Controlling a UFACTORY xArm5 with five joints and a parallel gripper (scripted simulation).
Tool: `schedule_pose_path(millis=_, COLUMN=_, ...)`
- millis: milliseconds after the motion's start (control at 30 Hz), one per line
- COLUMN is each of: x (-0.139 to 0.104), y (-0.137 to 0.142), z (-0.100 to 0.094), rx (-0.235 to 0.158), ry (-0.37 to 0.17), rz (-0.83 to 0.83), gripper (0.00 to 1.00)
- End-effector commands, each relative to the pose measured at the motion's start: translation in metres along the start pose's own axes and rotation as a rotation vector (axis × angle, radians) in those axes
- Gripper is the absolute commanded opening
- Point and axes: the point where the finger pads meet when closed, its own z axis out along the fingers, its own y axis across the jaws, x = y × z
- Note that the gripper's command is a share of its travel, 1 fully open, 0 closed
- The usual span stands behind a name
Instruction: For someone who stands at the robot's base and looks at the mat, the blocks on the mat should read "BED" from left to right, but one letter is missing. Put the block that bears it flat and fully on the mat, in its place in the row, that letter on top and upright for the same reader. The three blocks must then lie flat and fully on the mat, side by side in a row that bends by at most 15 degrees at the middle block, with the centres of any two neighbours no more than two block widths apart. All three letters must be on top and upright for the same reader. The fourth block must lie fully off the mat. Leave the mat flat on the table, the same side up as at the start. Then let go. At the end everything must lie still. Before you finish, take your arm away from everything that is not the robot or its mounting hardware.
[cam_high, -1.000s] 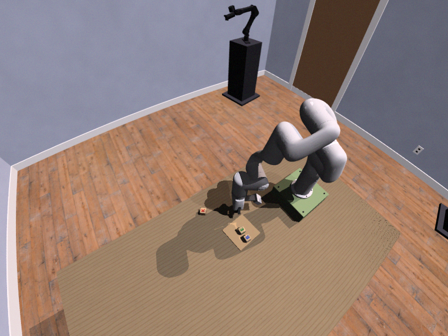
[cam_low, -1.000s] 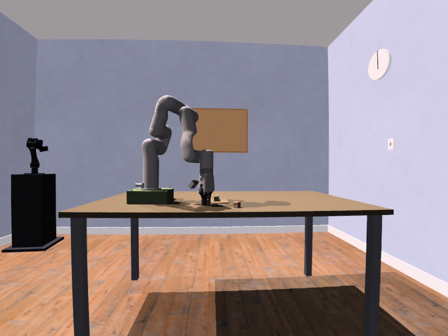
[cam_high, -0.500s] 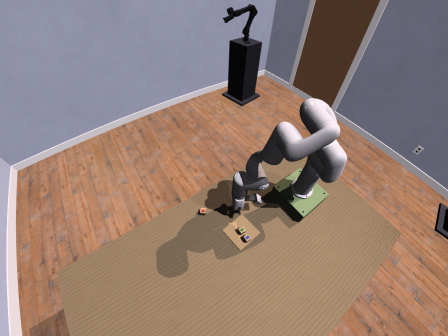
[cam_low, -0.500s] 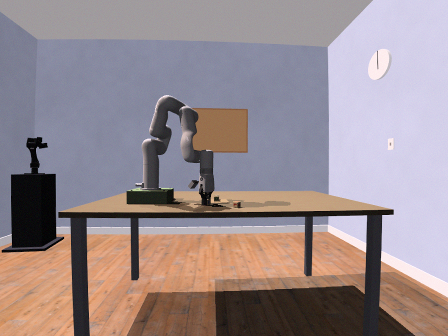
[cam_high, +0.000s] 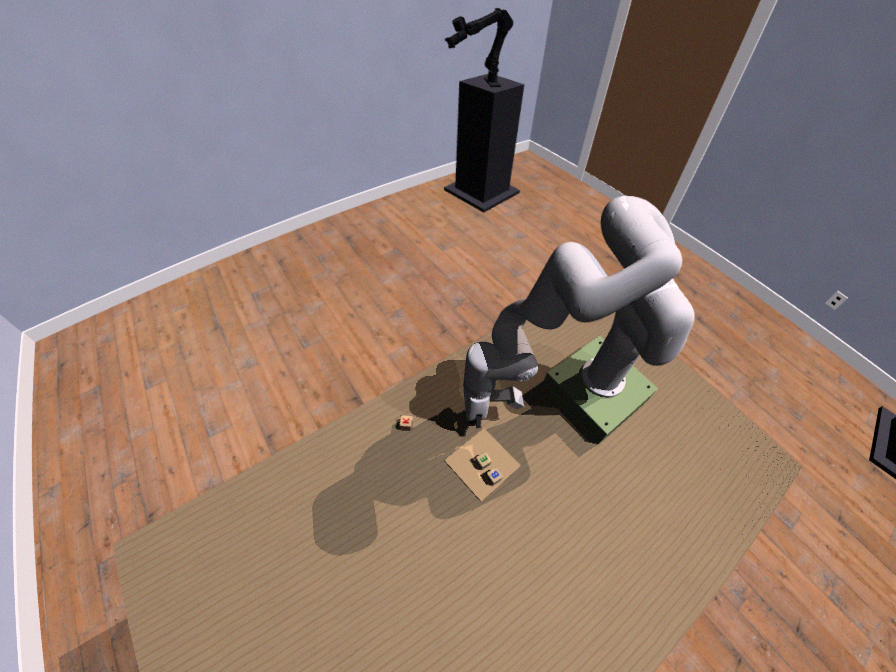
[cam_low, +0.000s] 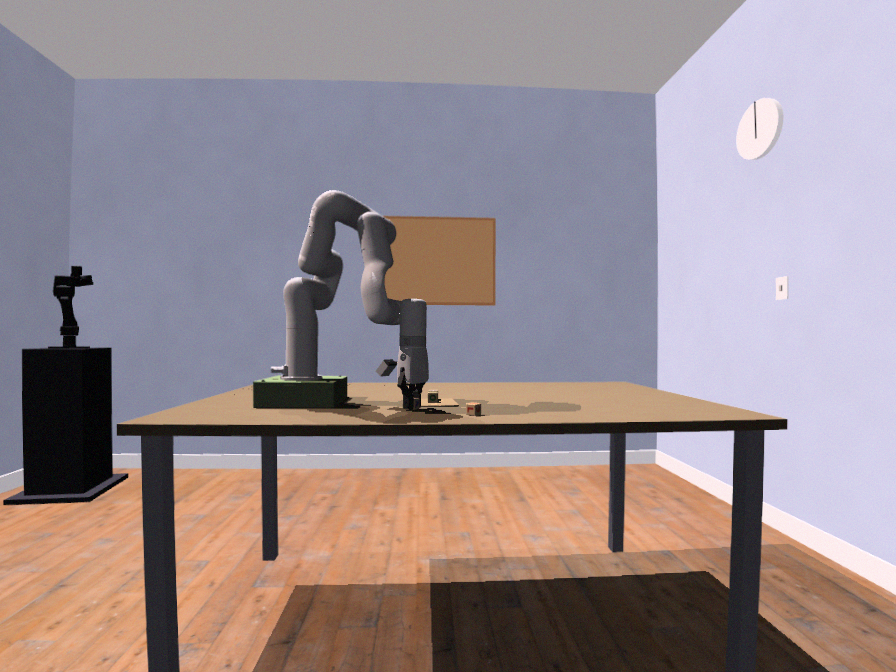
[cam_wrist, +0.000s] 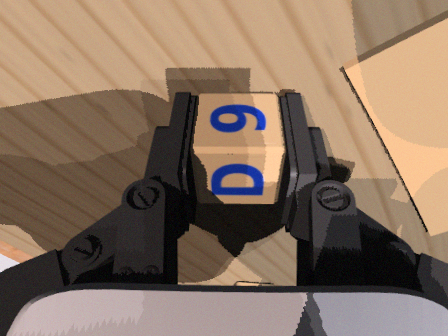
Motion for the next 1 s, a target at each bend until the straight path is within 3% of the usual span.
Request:
schedule_pose_path(millis=0, x=-0.002, y=0.0, z=-0.013, rx=-0.001, ry=-0.005, rz=0.0, gripper=0.27)
schedule_pose_path(millis=267, x=-0.002, y=-0.001, z=-0.069, rx=-0.001, ry=-0.005, rz=0.0, gripper=0.27)
schedule_pose_path(millis=333, x=-0.002, y=-0.001, z=-0.069, rx=-0.001, ry=-0.005, rz=0.0, gripper=0.27)
schedule_pose_path(millis=500, x=-0.002, y=-0.001, z=-0.094, rx=-0.001, ry=-0.005, rz=0.0, gripper=0.27)
schedule_pose_path(millis=967, x=-0.002, y=-0.001, z=-0.097, rx=-0.001, ry=-0.005, rz=-0.002, gripper=0.27)
